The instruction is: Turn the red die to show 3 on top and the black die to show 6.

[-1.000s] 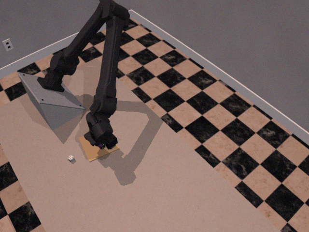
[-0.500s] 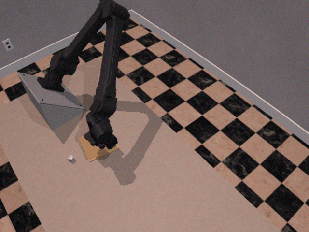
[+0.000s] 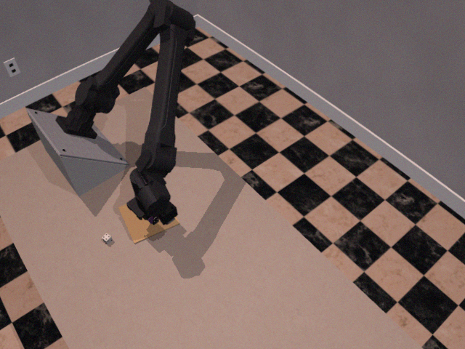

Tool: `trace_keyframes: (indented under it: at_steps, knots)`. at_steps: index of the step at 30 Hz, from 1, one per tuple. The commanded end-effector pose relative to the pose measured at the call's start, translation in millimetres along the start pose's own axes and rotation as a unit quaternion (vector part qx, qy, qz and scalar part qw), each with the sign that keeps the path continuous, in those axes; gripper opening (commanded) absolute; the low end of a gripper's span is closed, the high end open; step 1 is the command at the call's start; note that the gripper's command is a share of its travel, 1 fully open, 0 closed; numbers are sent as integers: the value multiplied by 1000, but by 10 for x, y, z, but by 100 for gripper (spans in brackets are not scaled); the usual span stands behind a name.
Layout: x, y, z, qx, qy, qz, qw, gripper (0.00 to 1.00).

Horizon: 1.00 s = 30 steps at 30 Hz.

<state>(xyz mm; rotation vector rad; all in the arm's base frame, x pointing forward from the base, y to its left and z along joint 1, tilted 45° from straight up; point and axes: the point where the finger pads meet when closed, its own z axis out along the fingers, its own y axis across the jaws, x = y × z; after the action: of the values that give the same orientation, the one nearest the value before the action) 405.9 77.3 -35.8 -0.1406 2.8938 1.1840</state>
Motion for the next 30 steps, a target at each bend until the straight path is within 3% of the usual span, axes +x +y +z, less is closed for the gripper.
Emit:
trace_keyframes:
  at_steps: [1,30]
  knots:
    - [-147,49,-130,3,-24,-10,1000,15]
    - [-156,73,-120,3,-23,-13,1000,15]
